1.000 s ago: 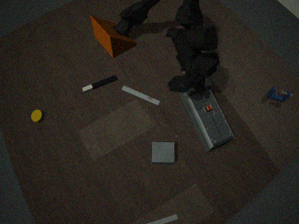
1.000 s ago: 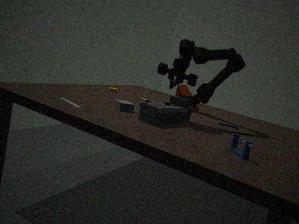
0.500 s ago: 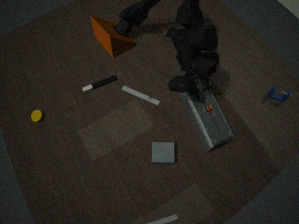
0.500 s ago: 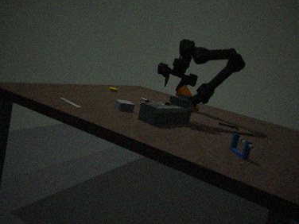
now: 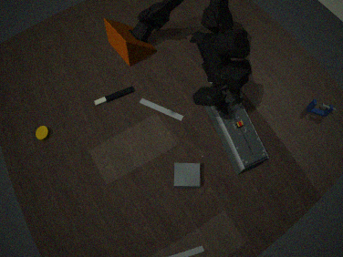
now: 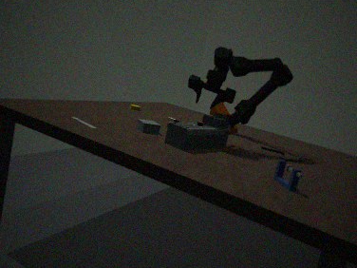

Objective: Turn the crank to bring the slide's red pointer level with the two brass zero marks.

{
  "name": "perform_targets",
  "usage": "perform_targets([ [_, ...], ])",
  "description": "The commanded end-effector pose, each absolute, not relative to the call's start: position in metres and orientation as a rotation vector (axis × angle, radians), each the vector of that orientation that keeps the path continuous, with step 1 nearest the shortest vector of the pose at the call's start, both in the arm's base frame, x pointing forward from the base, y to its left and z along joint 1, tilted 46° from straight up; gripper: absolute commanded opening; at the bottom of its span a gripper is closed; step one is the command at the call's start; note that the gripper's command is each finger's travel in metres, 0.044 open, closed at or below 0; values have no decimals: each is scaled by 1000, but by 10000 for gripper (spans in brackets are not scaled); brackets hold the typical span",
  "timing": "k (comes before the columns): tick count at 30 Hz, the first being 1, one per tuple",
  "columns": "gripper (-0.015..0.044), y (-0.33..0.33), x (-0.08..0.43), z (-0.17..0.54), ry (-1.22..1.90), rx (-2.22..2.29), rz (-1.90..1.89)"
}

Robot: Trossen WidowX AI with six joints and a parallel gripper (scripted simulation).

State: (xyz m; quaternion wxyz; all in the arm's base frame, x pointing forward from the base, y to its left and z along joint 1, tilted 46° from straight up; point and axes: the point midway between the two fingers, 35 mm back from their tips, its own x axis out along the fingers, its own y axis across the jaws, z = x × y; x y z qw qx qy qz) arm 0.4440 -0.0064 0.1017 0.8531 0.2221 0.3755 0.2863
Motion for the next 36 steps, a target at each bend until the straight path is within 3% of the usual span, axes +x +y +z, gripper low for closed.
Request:
perform_targets([
  [1, 178, -6, 444, 102, 790, 468, 603],
  [8, 0, -6, 444, 102, 790, 468, 603],
  [26, 0, -6, 444, 102, 790, 468, 603],
  [36, 262, -6, 444, 102, 790, 468, 603],
])
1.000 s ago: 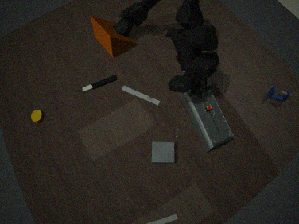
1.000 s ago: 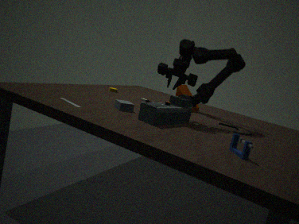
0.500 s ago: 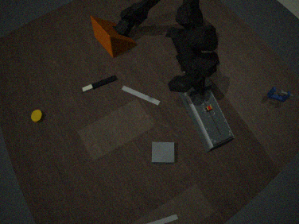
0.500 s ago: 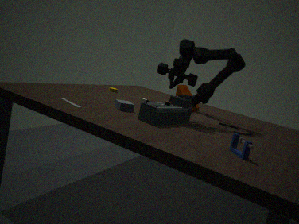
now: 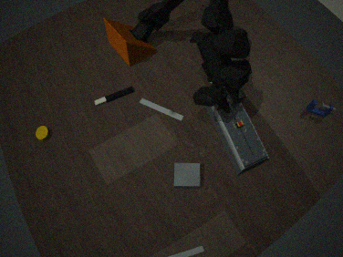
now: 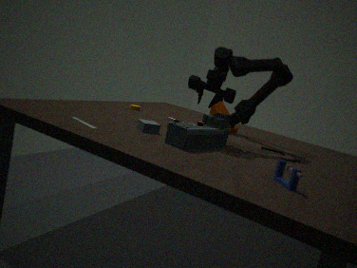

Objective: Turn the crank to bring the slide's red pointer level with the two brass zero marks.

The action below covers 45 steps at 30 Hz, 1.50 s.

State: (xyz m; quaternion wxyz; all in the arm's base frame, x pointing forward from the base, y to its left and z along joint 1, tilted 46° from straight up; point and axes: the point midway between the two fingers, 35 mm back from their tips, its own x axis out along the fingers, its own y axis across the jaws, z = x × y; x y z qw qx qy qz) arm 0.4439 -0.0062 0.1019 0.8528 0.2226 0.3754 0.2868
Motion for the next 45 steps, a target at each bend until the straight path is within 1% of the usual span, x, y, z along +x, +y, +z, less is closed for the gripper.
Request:
perform_targets([
  [1, 289, -6, 444, 102, 790, 468, 603],
  [6, 420, -6, 444, 102, 790, 468, 603],
  [7, 440, -6, 444, 102, 790, 468, 603],
  [8, 440, -6, 444, 102, 790, 468, 603],
  [25, 0, -6, 444, 102, 790, 468, 603],
  [43, 0, -6, 444, 102, 790, 468, 603],
  [45, 53, -6, 444, 102, 790, 468, 603],
])
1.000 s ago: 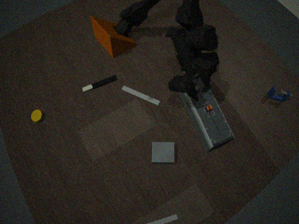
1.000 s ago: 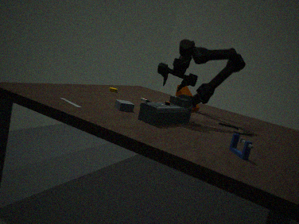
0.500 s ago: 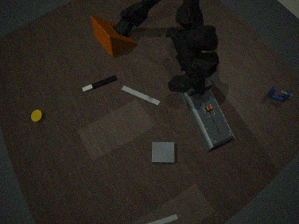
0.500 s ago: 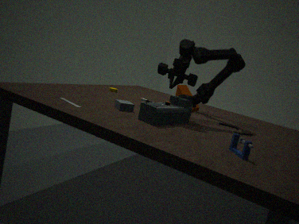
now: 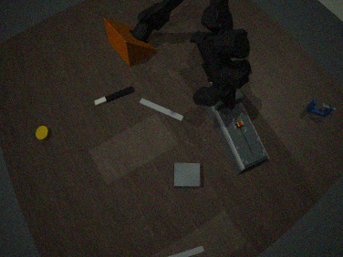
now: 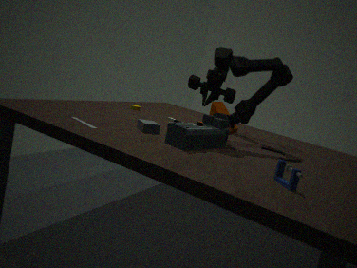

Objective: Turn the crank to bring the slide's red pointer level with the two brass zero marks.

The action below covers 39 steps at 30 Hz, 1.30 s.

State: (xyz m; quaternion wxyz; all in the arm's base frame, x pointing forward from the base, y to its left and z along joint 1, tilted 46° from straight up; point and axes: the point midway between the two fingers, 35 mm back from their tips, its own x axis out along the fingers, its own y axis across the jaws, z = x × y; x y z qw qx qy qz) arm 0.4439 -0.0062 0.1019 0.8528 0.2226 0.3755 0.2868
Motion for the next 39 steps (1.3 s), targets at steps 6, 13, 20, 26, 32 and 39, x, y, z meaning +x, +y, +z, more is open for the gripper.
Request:
perform_targets([
  [6, 210, -6, 444, 102, 790, 468, 603],
  [13, 394, -6, 444, 102, 790, 468, 603],
  [20, 335, -6, 444, 102, 790, 468, 603],
  [26, 178, -6, 444, 102, 790, 468, 603],
  [32, 20, -6, 444, 102, 790, 468, 603],
  [39, 0, -6, 444, 102, 790, 468, 603],
])
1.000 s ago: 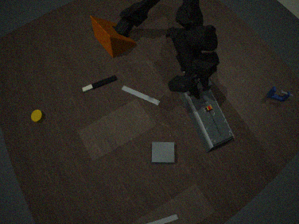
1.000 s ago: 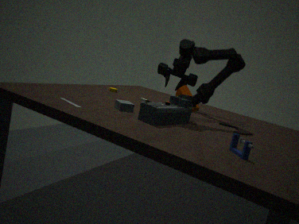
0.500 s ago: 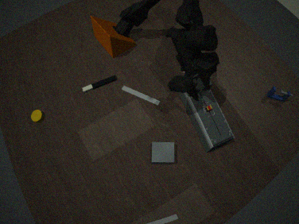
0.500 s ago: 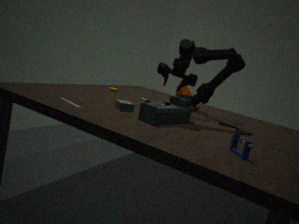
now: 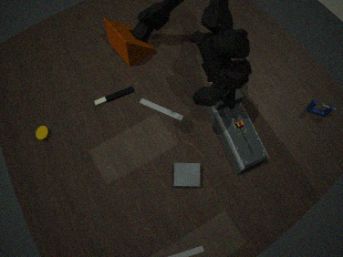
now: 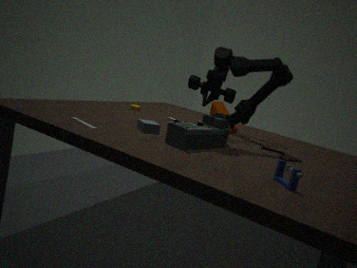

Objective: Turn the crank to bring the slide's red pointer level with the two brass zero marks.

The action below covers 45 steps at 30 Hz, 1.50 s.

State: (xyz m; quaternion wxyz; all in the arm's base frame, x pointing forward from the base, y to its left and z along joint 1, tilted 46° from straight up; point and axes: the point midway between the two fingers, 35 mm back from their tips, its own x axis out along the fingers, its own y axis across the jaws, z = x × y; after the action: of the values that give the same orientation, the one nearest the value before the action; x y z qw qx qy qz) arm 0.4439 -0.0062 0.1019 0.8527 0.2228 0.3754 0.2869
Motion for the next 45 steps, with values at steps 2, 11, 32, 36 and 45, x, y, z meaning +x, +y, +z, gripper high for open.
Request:
perform_targets([
  [2, 0, -6, 444, 102, 790, 468, 603],
  [11, 0, -6, 444, 102, 790, 469, 604],
  [32, 387, -6, 444, 102, 790, 469, 604],
  [36, 282, -6, 444, 102, 790, 469, 604],
  [45, 46, -6, 444, 102, 790, 469, 604],
])
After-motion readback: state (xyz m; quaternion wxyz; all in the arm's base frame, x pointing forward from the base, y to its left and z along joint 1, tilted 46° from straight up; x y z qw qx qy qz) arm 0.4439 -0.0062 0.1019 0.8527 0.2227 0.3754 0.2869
